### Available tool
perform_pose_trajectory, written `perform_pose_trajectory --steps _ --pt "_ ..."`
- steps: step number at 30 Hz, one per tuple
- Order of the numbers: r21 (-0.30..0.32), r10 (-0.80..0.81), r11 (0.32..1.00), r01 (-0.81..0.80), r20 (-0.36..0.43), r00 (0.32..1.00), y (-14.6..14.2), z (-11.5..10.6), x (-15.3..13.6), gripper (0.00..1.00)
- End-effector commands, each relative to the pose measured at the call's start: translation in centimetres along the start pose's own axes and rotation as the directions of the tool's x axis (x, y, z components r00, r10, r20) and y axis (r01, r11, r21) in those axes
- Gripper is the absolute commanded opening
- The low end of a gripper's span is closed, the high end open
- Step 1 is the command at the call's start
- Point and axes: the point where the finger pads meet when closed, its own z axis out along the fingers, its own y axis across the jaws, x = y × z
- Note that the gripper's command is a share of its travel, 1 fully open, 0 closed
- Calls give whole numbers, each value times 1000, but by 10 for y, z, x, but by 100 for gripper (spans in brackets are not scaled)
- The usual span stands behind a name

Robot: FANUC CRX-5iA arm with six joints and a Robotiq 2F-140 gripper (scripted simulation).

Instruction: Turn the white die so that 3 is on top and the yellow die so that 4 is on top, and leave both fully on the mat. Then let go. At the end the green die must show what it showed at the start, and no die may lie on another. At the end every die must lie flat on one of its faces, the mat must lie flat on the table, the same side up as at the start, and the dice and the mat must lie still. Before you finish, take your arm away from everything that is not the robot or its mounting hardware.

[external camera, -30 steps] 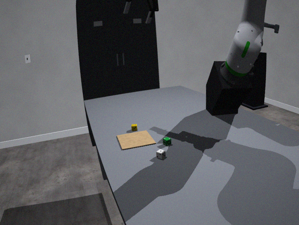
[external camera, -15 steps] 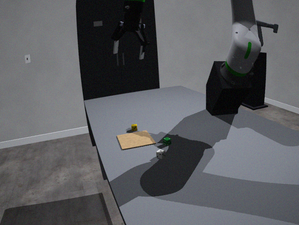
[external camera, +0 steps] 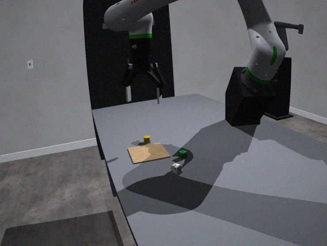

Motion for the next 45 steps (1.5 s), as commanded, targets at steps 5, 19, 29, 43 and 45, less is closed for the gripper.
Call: perform_pose_trajectory --steps 5,19,29,43,45 --pt "-27 -6 1000 7 7 1000 5 23 -4 100" --pt "-27 -6 1000 7 8 1000 5 29 -4 100" --pt "-27 -6 1000 7 8 1000 6 77 -5 100" --pt "-27 -6 1000 7 8 1000 6 113 -5 100" --pt "-27 -6 1000 7 8 1000 6 113 -5 100"
